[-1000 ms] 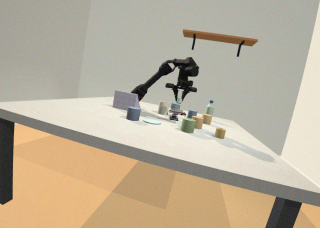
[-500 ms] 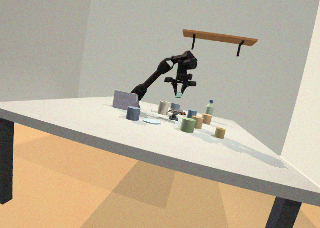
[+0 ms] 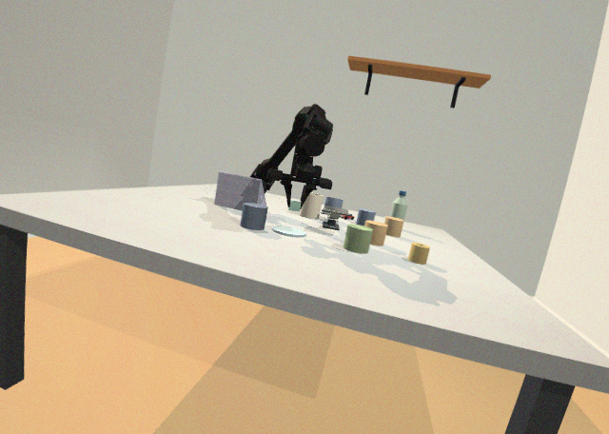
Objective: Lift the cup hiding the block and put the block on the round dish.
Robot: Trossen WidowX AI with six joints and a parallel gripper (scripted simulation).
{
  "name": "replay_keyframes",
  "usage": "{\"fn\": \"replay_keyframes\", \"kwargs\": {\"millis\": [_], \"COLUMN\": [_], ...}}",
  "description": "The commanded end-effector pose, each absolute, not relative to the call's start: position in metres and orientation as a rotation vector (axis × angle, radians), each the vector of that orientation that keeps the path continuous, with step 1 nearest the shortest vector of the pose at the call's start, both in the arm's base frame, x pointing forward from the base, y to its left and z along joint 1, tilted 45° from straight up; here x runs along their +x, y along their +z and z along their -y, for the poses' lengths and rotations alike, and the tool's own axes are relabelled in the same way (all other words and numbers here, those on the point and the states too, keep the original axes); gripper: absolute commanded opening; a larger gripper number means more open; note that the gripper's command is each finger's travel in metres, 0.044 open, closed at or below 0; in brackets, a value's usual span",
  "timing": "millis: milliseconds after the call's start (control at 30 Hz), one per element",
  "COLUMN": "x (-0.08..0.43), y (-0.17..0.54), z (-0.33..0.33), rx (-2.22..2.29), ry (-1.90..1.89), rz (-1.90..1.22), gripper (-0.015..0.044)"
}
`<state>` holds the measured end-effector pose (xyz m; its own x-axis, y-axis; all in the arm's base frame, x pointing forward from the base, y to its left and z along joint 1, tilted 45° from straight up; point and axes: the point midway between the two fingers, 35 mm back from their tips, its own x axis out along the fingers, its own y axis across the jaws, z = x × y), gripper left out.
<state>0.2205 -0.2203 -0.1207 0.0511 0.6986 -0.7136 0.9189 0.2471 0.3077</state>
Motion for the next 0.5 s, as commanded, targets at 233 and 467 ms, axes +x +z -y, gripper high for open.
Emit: {"fn": "replay_keyframes", "kwargs": {"millis": [233,467], "x": [0.219,0.220], "y": [-0.141,-0.155], "z": [0.206,0.192], "rx": [1.484,1.485], "ry": [-0.331,-0.330], "rz": [-1.695,-1.695], "gripper": [0.0000,0.0000]}}
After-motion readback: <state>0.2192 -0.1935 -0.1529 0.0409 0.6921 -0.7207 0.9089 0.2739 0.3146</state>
